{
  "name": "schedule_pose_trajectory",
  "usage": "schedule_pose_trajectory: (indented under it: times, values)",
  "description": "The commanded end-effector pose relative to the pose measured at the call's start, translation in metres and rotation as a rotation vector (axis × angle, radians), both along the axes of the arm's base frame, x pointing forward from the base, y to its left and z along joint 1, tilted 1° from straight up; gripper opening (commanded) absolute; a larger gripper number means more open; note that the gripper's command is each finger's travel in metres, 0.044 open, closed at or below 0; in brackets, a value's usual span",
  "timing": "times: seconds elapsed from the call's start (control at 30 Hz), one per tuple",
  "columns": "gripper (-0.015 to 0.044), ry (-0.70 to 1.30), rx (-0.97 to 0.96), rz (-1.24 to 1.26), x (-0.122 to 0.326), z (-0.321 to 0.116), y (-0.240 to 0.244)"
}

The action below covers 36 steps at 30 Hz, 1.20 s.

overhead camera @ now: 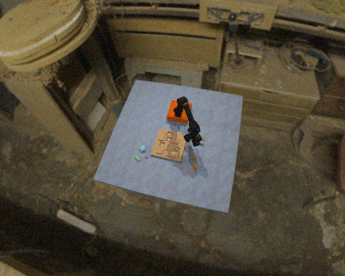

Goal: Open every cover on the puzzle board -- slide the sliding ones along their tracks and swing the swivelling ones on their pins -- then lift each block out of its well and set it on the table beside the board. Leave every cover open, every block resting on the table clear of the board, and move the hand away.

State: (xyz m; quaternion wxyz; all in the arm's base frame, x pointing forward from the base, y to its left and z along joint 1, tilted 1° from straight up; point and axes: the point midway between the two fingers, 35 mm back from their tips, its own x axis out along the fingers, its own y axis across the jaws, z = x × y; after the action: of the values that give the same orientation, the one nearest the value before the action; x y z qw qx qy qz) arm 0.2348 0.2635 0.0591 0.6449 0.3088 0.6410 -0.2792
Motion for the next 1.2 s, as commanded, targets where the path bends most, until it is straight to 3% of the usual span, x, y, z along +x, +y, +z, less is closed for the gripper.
schedule_pose_trajectory:
  times: [0.0,1.17]
  values:
    - [0.008,0.008,-0.006,-0.005,-0.001,-0.009,-0.001]
    - [0.008,0.009,-0.007,-0.005,-0.001,-0.066,0.0]
